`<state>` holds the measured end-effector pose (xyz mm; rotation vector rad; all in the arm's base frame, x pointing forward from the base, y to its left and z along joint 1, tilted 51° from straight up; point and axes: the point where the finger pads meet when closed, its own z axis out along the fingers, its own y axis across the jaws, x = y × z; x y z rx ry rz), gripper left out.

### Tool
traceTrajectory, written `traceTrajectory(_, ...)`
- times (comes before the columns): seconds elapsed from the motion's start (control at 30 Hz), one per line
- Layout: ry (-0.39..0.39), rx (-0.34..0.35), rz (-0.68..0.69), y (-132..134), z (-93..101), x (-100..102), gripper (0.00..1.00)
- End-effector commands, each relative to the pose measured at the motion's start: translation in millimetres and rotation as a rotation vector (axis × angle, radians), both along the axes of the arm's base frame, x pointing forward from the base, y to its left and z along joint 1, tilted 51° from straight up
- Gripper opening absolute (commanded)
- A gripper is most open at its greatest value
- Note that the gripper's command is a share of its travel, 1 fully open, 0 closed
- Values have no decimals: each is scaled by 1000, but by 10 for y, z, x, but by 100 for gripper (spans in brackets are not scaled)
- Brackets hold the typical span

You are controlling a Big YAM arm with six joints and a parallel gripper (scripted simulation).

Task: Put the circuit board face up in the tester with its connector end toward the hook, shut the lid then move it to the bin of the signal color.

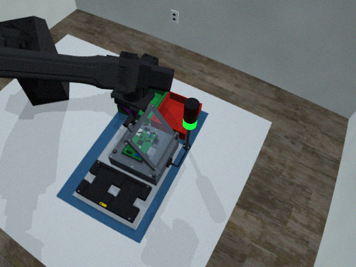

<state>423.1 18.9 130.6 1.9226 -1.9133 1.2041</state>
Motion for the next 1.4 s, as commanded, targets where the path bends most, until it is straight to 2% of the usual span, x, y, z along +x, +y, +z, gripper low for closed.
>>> traceTrajectory(0.0,-128,26,68,357,534,426,0)
traceTrajectory(0.07,-113,20,68,372,486,454,0)
traceTrajectory(0.17,-124,25,68,370,537,449,0)
traceTrajectory(1.37,-124,25,68,370,538,449,0)
